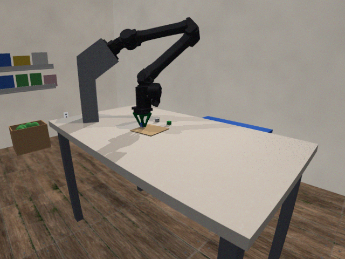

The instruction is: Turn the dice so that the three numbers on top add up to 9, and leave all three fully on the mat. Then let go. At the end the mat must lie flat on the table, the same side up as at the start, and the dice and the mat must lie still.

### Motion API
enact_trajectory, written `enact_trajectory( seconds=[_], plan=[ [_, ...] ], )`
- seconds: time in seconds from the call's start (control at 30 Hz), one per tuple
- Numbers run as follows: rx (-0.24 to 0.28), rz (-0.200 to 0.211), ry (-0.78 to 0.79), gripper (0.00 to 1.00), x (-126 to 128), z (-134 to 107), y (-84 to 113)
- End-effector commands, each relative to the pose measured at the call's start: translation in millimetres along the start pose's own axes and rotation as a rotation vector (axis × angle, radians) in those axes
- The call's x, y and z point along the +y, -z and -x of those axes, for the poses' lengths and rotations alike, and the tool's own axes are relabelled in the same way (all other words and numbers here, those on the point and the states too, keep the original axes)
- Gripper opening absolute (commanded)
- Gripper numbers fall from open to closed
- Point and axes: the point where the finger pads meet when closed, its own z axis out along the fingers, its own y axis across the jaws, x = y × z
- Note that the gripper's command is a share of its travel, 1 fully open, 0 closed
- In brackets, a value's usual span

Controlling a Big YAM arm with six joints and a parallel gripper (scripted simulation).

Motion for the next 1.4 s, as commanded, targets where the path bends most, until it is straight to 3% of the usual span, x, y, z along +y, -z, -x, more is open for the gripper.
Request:
enact_trajectory(
  seconds=[0.0, 0.13, 0.17, 1.27, 1.37],
  plan=[
    [0.001, 0.012, -0.007, 0.34, 8.8, 0.7, -0.6],
    [0.001, 0.012, -0.007, 0.34, 8.8, 0.7, -0.6],
    [0.001, 0.012, -0.007, 0.15, 8.8, 0.7, -0.6],
    [0.001, 0.012, -0.007, 0.15, 8.8, 0.7, -0.6],
    [0.007, 0.005, -0.011, 0.15, 7.8, -1.0, 10.9]
  ],
)
